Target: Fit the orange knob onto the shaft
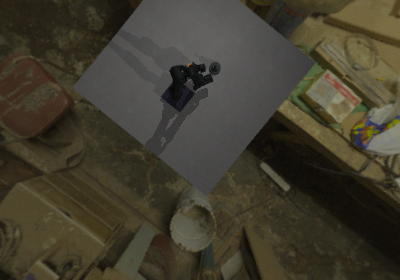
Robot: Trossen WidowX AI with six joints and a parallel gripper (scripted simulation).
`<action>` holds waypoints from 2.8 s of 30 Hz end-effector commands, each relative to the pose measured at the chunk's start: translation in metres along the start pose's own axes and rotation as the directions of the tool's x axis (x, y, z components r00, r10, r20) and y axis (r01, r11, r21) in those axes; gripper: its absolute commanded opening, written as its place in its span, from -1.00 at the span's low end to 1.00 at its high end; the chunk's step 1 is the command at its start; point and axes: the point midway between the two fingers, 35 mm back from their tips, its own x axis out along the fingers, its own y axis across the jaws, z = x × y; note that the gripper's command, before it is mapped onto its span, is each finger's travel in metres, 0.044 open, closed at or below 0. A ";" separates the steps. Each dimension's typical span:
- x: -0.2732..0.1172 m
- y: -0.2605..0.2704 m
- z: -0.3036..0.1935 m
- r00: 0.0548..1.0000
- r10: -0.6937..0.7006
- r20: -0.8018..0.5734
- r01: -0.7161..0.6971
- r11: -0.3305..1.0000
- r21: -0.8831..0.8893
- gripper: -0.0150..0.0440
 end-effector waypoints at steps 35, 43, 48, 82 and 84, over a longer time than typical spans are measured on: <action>-0.011 -0.005 0.032 1.000 0.000 0.001 0.000 1.000 0.002 1.00; -0.026 -0.001 0.077 1.000 0.000 0.000 0.000 1.000 -0.001 1.00; -0.015 0.001 0.071 0.967 0.098 -0.235 -0.082 0.994 0.076 1.00; -0.029 -0.003 0.100 0.339 -0.001 -0.941 0.709 0.657 0.255 1.00; -0.029 -0.003 0.100 0.339 -0.001 -0.941 0.774 0.568 0.279 1.00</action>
